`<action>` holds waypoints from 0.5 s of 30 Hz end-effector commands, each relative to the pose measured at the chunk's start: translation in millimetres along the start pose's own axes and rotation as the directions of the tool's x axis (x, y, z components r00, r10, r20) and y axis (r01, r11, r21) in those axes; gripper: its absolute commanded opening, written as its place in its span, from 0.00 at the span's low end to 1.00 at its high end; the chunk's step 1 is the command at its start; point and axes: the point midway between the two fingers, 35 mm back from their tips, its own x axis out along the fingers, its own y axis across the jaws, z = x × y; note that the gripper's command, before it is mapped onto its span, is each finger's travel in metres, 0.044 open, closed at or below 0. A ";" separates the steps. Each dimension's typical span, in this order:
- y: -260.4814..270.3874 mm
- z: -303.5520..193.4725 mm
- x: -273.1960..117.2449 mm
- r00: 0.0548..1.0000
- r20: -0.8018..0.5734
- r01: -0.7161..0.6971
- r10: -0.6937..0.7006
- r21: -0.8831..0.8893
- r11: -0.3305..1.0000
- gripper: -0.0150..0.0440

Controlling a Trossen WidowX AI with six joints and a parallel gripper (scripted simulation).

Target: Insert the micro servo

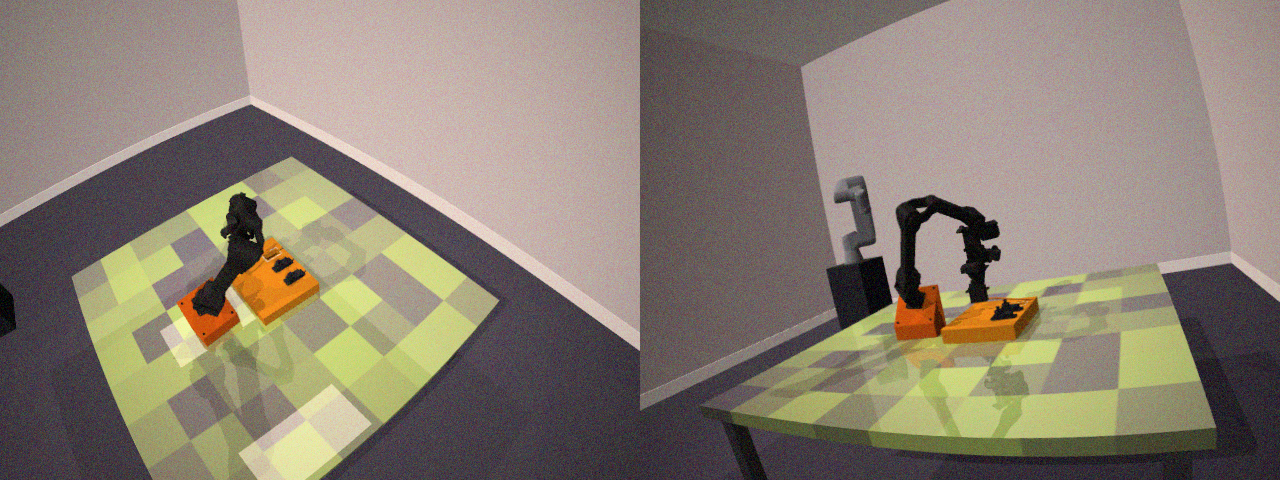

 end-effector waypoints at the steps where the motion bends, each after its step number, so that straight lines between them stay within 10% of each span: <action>1: 5.0 6.3 -2.3 1.000 0.003 -0.008 0.008 0.007 1.000 0.25; 15: 12.4 22.4 -2.5 1.000 0.003 -0.008 0.008 0.008 1.000 0.25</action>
